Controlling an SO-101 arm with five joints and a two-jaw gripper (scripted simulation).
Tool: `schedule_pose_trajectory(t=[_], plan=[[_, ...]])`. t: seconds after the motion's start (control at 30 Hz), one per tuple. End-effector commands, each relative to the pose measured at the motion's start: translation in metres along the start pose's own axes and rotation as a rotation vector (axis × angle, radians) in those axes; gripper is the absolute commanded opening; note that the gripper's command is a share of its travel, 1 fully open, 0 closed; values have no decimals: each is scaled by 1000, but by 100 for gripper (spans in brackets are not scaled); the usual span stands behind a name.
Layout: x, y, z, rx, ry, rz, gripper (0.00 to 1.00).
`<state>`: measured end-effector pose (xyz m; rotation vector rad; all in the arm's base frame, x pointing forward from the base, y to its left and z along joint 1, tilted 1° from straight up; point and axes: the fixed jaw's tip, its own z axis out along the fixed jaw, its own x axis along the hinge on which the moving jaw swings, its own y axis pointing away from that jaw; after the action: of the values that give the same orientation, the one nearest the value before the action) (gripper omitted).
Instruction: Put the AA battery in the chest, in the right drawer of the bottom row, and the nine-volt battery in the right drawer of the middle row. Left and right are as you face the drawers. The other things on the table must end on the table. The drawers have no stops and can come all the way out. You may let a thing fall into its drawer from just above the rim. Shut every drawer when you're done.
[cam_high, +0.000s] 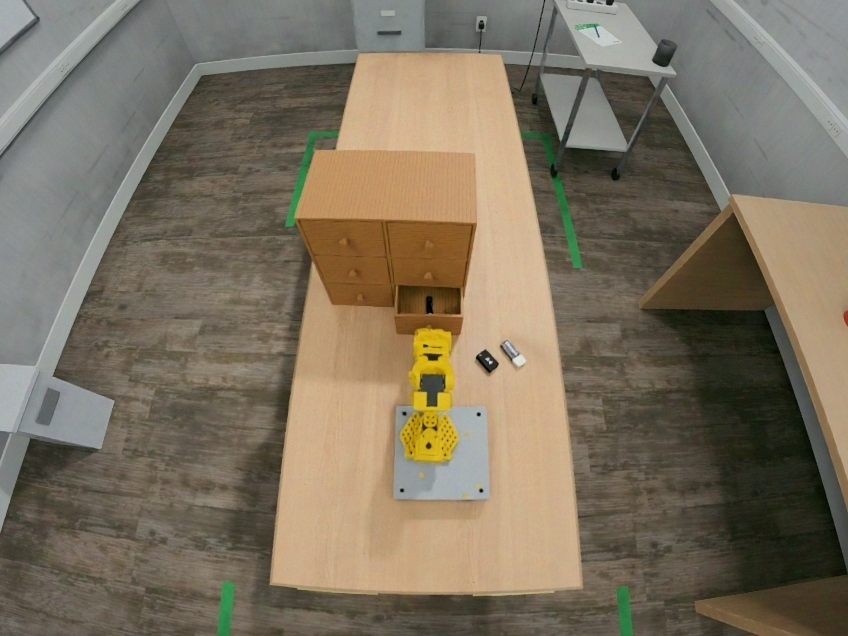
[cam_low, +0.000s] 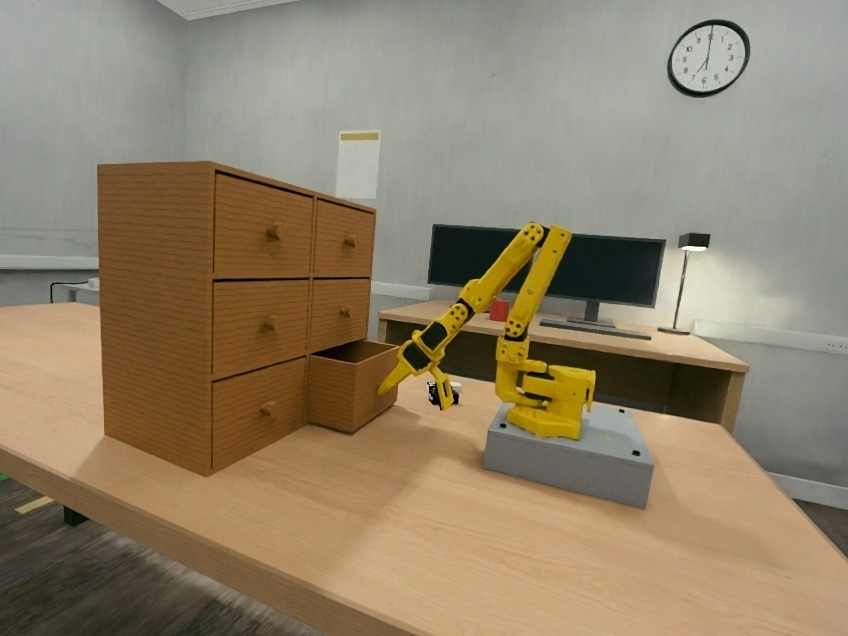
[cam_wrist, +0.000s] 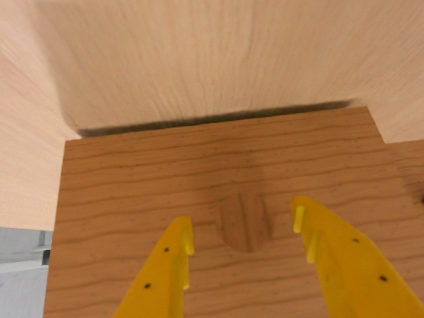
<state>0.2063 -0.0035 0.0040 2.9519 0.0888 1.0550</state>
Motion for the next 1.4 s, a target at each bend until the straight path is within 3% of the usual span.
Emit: schedule_pose_trajectory(t=[0.0, 0.57, 1.37], plan=[[-5, -2, 0, 7, -12, -8, 21], [-5, -2, 0, 7, -12, -8, 21], [-5, -2, 0, 7, -12, -8, 6]])
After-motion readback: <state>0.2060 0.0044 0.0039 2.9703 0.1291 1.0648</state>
